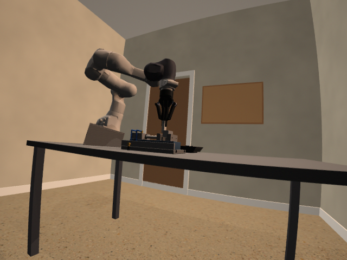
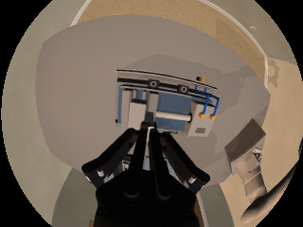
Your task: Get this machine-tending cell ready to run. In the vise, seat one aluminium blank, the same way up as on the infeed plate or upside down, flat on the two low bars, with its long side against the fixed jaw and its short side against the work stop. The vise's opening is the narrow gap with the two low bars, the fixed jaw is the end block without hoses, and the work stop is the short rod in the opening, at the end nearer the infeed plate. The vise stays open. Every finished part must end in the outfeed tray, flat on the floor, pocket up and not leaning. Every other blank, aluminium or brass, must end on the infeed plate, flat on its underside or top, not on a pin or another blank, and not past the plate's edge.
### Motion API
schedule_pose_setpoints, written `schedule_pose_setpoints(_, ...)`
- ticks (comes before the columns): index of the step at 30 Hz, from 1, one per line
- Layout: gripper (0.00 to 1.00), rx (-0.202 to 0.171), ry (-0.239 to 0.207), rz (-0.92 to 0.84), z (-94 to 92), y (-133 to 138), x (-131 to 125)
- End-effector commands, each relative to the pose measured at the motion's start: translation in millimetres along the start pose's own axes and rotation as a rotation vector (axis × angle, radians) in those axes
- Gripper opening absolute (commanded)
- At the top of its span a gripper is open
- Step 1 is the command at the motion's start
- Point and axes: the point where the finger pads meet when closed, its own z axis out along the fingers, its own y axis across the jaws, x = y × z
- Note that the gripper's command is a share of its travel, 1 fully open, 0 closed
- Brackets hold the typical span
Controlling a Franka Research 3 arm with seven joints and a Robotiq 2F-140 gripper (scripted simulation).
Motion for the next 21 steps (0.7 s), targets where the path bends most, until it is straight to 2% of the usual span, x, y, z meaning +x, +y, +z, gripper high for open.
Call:
schedule_pose_setpoints(1,0.00,0.000,0.000,0.005,0.8,-1.5,0.0)
schedule_pose_setpoints(21,0.00,0.000,0.000,0.005,0.8,-5.8,0.0)
